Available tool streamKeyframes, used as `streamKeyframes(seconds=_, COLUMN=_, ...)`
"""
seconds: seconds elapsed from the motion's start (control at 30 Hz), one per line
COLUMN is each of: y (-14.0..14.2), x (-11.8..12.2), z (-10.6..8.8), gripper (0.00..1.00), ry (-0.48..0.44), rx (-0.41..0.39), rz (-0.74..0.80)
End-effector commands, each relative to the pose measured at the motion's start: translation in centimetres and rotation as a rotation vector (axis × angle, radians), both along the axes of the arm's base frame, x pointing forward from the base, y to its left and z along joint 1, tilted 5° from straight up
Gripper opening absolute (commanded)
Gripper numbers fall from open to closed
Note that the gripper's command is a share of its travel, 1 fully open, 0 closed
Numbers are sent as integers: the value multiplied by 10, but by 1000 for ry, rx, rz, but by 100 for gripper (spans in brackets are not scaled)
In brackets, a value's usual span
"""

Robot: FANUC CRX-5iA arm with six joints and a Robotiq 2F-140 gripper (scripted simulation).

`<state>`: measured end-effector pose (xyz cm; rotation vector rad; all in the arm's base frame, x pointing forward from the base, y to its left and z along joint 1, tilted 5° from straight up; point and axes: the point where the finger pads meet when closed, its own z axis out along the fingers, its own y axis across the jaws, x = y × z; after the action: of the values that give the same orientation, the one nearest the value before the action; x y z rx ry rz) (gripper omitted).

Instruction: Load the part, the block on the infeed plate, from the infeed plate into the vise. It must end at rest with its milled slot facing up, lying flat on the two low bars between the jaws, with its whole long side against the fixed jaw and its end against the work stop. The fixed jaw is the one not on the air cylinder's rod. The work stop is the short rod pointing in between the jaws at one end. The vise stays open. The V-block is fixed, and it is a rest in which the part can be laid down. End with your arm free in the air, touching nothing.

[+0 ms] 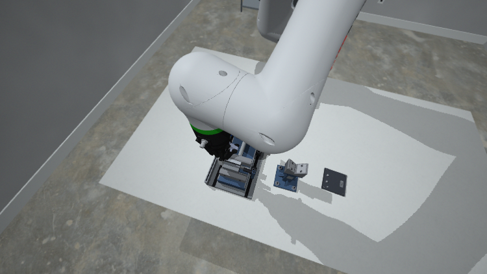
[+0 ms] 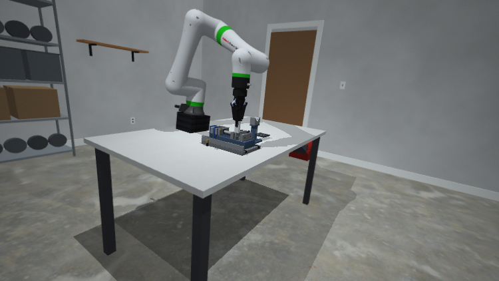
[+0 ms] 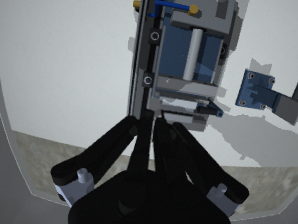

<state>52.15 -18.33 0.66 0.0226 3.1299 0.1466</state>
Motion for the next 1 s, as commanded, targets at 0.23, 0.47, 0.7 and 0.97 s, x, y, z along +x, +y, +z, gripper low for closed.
streamKeyframes(seconds=0.23, y=3, x=0, z=0, gripper=0, ry=0, rx=0, rz=0)
streamKeyframes(seconds=0.47, y=4, x=0, z=1, gripper=0, ry=0, rx=0, rz=0)
streamKeyframes(seconds=0.7, y=6, x=0, z=1, gripper=0, ry=0, rx=0, rz=0)
streamKeyframes(seconds=0.97, y=9, x=0, z=1, gripper=0, ry=0, rx=0, rz=0)
